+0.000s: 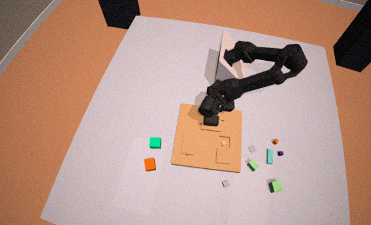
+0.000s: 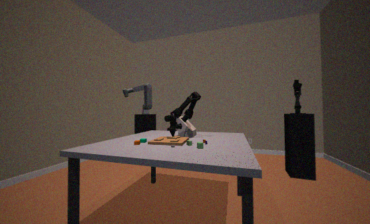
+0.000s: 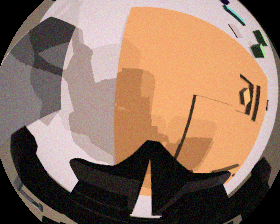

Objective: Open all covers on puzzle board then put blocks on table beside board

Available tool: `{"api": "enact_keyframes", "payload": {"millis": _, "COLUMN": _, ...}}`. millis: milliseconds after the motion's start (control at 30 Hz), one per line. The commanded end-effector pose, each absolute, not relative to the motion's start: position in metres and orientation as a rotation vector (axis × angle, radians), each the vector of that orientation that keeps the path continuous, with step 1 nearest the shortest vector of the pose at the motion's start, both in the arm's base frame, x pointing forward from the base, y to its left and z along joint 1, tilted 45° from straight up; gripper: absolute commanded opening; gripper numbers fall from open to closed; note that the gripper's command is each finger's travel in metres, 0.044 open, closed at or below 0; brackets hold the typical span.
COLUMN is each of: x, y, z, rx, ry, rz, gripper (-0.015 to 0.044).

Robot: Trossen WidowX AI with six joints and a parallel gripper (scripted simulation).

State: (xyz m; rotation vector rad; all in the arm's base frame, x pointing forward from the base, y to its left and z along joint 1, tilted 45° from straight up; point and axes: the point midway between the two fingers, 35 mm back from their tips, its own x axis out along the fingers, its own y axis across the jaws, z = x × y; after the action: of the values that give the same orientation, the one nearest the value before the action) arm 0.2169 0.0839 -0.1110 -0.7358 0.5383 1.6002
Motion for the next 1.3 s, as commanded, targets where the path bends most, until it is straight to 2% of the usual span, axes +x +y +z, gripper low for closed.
{"api": "enact_keyframes", "payload": {"millis": 0, "x": 0.214, "y": 0.088, "z": -0.107, "rx": -0.727, "ry": 0.536, "rz": 1.602, "gripper": 0.0000}}
{"api": "enact_keyframes", "payload": {"millis": 1267, "x": 0.210, "y": 0.114, "z": -0.082, "rx": -0.727, "ry": 0.537, "rz": 1.602, "gripper": 0.0000}}
